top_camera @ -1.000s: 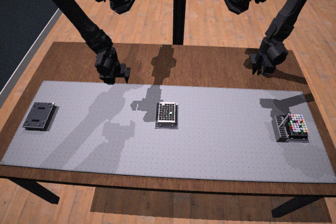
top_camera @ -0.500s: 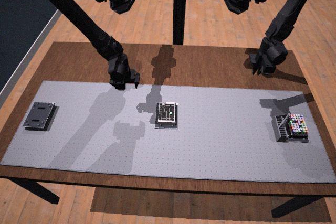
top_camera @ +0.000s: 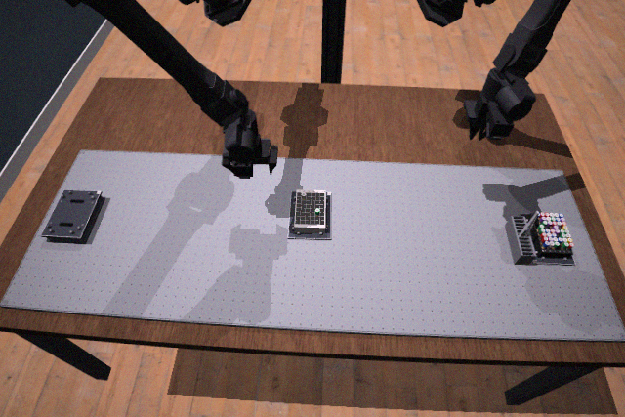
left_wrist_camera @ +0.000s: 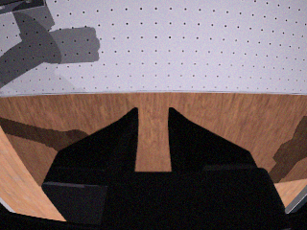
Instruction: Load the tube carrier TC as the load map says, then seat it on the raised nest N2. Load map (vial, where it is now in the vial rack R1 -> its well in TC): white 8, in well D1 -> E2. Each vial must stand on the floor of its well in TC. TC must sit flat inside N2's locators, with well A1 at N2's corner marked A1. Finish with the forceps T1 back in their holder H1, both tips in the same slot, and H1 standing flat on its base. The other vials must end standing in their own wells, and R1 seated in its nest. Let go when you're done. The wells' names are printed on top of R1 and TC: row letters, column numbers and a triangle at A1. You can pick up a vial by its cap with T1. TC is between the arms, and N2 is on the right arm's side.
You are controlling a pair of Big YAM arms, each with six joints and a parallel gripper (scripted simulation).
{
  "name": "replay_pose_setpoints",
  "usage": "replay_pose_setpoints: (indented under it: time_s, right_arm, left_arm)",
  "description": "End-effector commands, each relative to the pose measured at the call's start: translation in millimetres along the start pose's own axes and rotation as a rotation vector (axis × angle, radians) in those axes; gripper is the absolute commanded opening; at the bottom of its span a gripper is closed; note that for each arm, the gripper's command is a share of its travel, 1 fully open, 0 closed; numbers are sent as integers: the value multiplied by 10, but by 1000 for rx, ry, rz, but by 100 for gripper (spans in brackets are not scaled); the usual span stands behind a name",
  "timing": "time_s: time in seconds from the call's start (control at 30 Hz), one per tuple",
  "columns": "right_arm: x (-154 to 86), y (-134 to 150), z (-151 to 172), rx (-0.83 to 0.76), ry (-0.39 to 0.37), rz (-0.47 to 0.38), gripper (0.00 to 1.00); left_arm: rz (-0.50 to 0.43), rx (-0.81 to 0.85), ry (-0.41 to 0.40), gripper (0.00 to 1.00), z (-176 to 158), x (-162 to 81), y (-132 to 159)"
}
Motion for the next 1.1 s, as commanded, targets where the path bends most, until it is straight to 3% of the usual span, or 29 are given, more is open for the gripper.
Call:
replay_pose_setpoints:
  time_s: [0.0,1.07]
  right_arm:
    - [41,-59,207,14,-9,-9,100]
    - [497,-340,1197,5,-9,-1,100]
  left_arm:
    - [-10,-14,-5,24,22,-11,-45]
    - [-10,-14,-5,24,22,-11,-45]
Point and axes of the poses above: on each arm, the point where the finger pads meet when closed, its own x axis out along the fingers, its own z axis across the jaws, y = z × x, the point moved 4 cm from there along -x, back along the fingers, and after that the axes turned 3 degrees about -x, right-handed, at the moved point
